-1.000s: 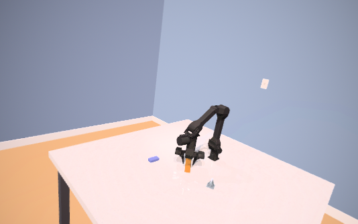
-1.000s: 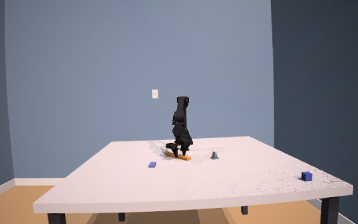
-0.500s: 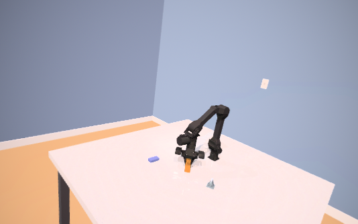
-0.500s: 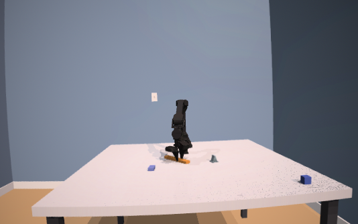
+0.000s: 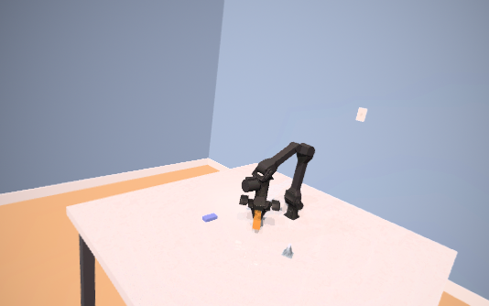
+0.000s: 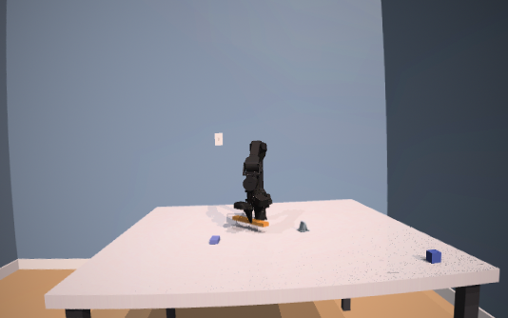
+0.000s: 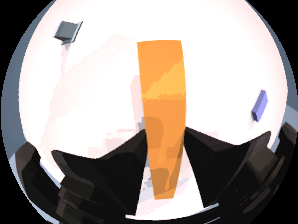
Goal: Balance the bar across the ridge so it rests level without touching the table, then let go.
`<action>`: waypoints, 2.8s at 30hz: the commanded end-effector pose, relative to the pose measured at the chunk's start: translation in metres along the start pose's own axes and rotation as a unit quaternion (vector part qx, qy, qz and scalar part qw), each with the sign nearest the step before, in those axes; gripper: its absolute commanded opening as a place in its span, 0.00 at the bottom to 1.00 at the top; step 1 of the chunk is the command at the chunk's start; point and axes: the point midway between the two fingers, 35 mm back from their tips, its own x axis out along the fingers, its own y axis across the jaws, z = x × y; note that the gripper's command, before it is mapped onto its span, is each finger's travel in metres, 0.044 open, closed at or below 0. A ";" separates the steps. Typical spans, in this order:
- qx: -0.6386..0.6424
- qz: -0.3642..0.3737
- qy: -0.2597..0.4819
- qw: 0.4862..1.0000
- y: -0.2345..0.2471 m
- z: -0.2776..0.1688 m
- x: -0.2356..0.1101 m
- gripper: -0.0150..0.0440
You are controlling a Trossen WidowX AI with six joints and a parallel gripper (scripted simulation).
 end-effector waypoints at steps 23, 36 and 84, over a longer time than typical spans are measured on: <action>-0.024 0.000 -0.002 1.000 0.004 0.005 -0.060 0.25; -0.137 0.000 -0.004 0.991 0.014 0.044 -0.064 0.25; -0.509 0.001 -0.011 0.860 0.125 0.167 -0.067 0.25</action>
